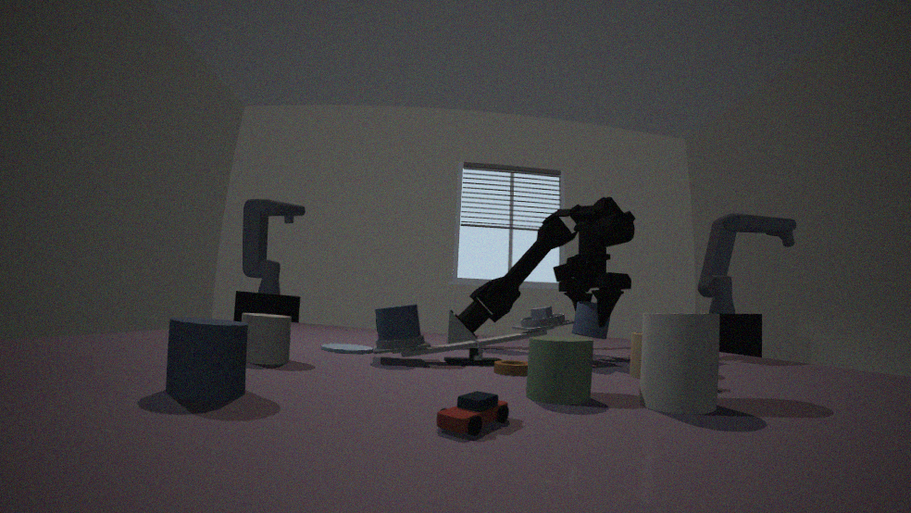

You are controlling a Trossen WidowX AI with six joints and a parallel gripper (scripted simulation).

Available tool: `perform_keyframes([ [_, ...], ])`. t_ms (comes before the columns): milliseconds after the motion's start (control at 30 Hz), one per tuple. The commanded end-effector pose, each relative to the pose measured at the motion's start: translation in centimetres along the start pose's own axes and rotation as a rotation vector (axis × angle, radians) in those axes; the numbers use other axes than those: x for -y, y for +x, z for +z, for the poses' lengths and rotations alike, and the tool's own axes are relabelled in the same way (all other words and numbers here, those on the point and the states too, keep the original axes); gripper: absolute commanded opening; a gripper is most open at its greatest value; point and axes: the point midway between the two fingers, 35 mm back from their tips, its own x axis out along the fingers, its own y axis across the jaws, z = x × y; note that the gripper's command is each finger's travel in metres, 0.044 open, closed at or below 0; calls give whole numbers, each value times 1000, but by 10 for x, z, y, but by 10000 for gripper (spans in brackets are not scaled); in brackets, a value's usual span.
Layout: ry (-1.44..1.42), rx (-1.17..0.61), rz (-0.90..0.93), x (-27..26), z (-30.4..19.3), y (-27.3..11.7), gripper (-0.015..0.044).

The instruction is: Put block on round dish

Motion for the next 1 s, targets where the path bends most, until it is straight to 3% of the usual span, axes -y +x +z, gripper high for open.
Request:
perform_keyframes([
  [0,2,2,-1,1,0,13,0],
  [700,2,-2,0,1,-1,47,0],
  [967,-1,-5,0,2,-1,42,210],
])
